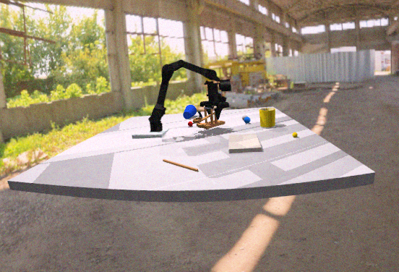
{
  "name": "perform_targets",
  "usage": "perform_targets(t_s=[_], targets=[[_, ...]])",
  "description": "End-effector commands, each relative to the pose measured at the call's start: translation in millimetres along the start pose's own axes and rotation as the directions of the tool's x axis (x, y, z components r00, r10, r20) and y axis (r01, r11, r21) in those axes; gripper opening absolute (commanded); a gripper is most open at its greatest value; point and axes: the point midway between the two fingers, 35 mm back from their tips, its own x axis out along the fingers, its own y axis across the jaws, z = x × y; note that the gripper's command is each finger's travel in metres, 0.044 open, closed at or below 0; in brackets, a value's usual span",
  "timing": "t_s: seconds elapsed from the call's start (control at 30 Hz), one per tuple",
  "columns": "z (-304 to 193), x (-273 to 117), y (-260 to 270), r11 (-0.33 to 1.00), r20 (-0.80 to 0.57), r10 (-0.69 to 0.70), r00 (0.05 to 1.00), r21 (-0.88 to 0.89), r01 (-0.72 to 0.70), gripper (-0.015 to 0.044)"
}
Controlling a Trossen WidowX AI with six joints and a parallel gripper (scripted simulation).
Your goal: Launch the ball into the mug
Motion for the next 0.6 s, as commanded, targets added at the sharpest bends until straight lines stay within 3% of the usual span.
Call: perform_targets(t_s=[0.0,0.57], targets=[[0,4,0,1.0,0.003,-0.005,1.0,0.007,0.005,0.0],[0,24,0,1.0,0.001,-0.001,1.0,0.0,0.001,0.0]])
